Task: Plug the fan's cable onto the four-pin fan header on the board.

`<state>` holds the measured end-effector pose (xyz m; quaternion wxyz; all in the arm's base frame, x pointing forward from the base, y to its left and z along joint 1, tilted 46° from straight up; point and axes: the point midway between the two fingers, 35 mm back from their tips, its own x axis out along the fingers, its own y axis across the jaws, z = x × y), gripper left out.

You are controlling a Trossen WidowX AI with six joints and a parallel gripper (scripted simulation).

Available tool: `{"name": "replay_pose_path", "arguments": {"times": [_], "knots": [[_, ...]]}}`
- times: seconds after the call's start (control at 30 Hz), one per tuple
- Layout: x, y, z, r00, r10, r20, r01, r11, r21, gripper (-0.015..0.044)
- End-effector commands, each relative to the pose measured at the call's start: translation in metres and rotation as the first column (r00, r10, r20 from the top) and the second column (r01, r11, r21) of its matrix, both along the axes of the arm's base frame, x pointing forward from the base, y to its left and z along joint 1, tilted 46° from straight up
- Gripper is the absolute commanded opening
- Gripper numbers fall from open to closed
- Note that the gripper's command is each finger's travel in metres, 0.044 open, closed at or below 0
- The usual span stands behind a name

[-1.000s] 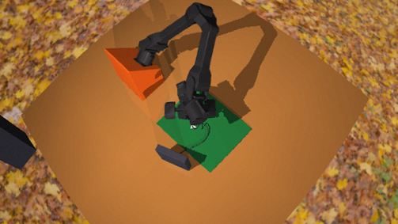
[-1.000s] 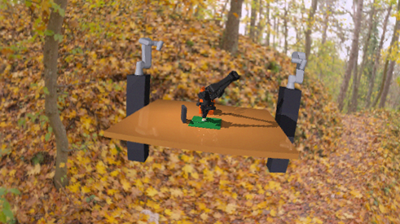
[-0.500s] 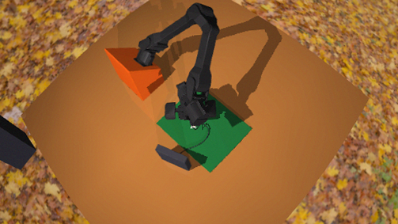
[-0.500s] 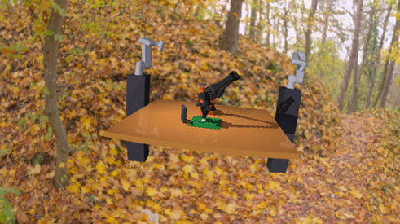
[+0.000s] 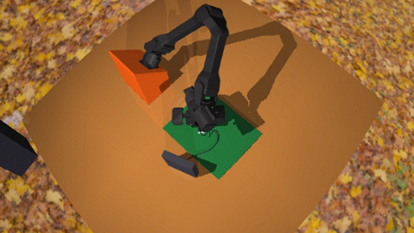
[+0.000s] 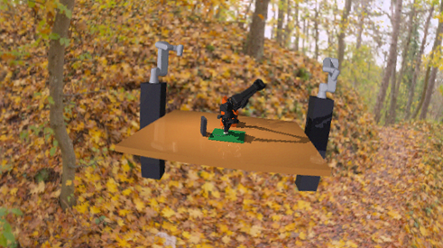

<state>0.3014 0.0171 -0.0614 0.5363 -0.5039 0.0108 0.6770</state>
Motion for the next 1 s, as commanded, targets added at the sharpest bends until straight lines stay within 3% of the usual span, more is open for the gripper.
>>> {"name": "replay_pose_path", "arguments": {"times": [0.0,0.27,0.6,0.97], "knots": [[0.000,0.003,-0.002,1.000,-0.004,0.000,0.004,1.000,0.002,0.0000],[0.001,0.007,-0.006,1.000,-0.004,0.000,0.004,1.000,0.003,0.0000],[0.000,0.004,-0.004,1.000,-0.001,0.000,0.001,1.000,0.001,0.0260],[-0.004,-0.036,0.034,1.000,-0.004,-0.001,0.004,1.000,0.000,0.0260]]}}
